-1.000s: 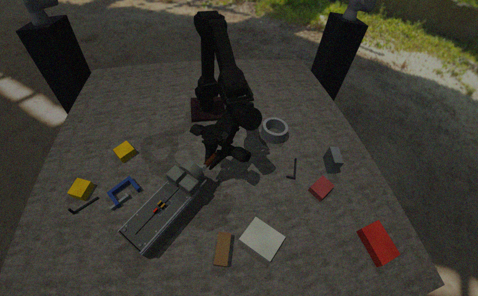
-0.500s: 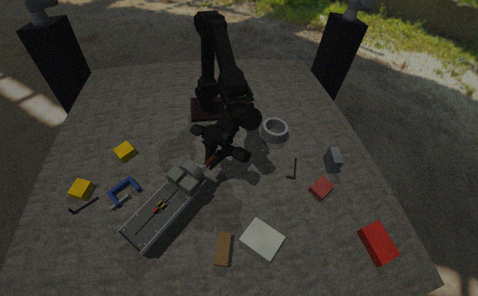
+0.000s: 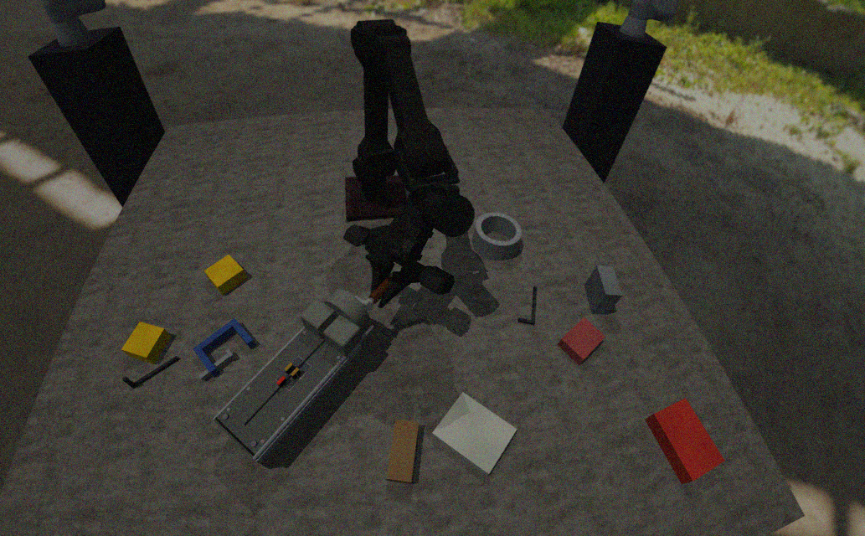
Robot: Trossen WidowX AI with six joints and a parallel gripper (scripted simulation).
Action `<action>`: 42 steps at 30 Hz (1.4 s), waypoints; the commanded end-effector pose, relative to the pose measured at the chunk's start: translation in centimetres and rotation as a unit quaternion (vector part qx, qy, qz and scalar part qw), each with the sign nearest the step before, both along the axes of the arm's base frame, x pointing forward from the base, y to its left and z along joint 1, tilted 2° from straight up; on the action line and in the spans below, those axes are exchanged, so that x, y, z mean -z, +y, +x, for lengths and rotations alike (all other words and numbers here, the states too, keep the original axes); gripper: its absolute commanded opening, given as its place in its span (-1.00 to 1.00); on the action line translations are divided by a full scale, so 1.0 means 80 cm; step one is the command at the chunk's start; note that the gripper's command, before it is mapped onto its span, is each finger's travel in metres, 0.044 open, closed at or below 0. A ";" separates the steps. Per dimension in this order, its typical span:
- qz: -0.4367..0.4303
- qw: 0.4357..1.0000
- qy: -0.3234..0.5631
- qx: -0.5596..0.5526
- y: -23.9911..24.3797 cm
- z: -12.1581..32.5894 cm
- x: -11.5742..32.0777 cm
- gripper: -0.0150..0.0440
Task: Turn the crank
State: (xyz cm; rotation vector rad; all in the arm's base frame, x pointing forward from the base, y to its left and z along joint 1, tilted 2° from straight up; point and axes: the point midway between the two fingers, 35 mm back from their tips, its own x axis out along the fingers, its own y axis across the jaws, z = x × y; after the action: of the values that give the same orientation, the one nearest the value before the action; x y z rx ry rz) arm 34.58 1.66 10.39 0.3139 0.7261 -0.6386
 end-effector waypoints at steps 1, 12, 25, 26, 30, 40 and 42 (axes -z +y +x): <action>0.000 1.000 0.000 0.000 0.000 0.000 0.000 -0.49; 0.000 1.000 0.000 0.000 0.000 0.000 0.000 0.04; 0.000 1.000 0.000 0.000 0.000 0.000 -0.004 1.00; 0.000 1.000 0.000 0.000 0.000 0.000 -0.009 1.00; 0.000 1.000 0.000 0.000 -0.001 0.000 -0.034 1.00; -0.001 1.000 0.001 -0.002 -0.002 -0.002 -0.072 1.00; -0.003 1.000 0.002 -0.004 -0.002 -0.001 -0.084 1.00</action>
State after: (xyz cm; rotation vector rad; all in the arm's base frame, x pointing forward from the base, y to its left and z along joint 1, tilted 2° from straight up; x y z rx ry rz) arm 34.26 1.39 15.35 0.3021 0.7400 -0.6465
